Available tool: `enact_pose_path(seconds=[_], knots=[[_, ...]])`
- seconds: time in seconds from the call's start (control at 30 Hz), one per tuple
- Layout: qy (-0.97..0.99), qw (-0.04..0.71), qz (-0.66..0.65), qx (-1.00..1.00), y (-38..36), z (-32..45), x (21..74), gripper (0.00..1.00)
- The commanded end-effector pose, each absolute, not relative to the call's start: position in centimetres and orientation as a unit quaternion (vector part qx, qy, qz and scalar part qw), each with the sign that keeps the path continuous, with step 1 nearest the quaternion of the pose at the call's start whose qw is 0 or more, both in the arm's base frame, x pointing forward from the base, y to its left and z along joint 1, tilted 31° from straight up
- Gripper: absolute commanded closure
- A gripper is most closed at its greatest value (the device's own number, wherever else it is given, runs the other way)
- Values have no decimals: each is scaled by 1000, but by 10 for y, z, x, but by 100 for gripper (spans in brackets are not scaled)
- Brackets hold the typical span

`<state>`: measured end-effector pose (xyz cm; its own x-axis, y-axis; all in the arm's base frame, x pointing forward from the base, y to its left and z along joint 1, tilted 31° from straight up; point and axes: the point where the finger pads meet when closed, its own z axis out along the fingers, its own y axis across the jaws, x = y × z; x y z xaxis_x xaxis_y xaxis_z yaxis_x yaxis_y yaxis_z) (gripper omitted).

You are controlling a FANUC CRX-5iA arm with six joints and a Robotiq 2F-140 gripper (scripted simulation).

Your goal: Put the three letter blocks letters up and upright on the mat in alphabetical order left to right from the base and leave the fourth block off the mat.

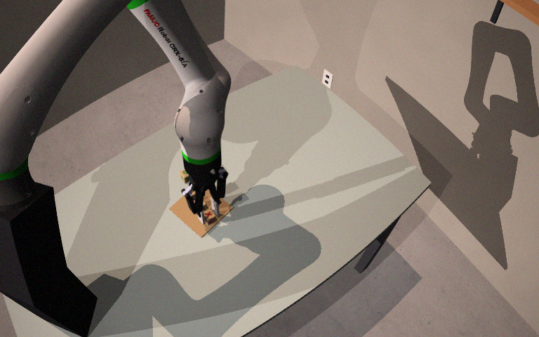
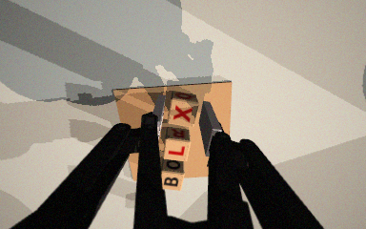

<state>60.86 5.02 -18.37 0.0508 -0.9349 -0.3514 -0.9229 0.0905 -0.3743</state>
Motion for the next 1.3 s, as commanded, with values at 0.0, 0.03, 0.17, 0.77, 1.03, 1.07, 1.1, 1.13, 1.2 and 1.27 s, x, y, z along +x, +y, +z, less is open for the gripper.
enact_pose_path(seconds=[0.0,0.03,0.17,0.77,1.03,1.07,1.1,1.13,1.2,1.27], knots=[[689,266,-11,-674,44,-168,602,72],[689,266,-11,-674,42,-163,599,72],[689,266,-11,-674,34,-144,591,72],[689,266,-11,-674,24,-119,580,0],[689,266,-11,-674,24,-119,580,0],[689,266,-11,-674,24,-119,580,0],[689,266,-11,-674,24,-119,580,0],[689,266,-11,-674,24,-119,580,0],[689,266,-11,-674,24,-119,580,0],[689,266,-11,-674,24,-119,580,0]])
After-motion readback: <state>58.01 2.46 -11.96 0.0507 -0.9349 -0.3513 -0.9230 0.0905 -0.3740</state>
